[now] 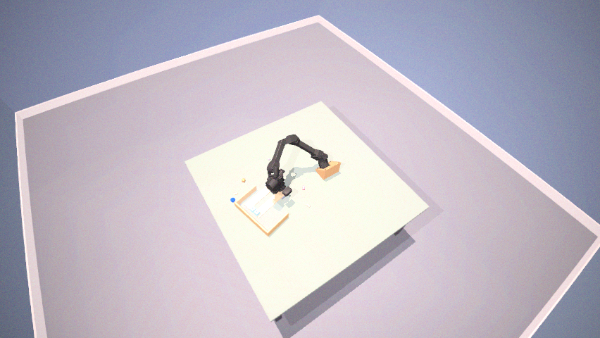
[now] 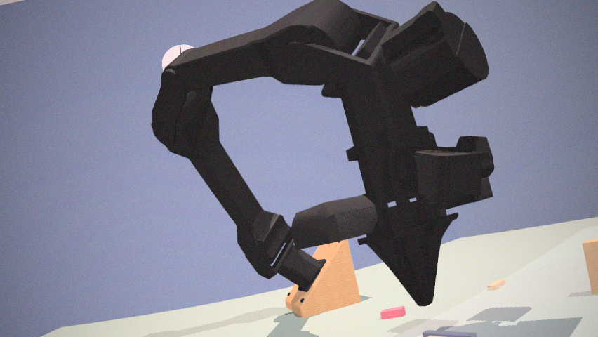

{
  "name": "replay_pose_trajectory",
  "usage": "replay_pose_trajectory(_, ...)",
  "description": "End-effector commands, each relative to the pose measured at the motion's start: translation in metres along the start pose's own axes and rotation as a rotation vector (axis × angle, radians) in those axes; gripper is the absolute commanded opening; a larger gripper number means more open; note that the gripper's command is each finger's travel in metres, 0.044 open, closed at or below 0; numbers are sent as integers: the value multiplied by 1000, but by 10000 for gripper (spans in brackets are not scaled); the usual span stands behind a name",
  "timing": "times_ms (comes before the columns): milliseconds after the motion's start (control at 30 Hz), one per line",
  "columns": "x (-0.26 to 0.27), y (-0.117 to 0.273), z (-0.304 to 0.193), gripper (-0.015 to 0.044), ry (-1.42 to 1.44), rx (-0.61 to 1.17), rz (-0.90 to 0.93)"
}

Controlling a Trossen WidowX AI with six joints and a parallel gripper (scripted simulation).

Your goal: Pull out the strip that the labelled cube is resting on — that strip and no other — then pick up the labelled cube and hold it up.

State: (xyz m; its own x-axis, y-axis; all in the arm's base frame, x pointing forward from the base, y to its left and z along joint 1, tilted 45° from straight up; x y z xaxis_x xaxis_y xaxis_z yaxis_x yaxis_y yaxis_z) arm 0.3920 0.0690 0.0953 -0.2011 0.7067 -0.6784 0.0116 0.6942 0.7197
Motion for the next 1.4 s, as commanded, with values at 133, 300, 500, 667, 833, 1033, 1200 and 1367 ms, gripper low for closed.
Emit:
replay_pose_trajectory(133,0,-14,0,0,5,0,-5)
replay_pose_trajectory(300,0,-23,-1,0,5,0,-6)
replay_pose_trajectory(500,-1,-32,-1,0,5,0,-7)
replay_pose_trajectory(667,-2,-40,-2,0,5,1,-8)
replay_pose_trajectory(833,-2,-41,-2,0,5,1,-8)
replay_pose_trajectory(1033,-2,-41,-2,0,5,1,-8)
replay_pose_trajectory(1200,-2,-41,-2,0,5,1,-8)
replay_pose_trajectory(1367,-2,-41,-2,0,5,1,-8)
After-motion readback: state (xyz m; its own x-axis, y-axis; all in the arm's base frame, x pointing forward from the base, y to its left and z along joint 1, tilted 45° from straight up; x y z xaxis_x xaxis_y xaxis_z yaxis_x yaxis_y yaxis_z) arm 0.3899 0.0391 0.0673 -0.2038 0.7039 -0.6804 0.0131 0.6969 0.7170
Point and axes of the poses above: the point midway between the two fingers, 35 mm back from their tips, its own y axis back along the fingers, its own x axis across the jaws, z = x × y, the point moved 10 cm from there along y, back along the fingers
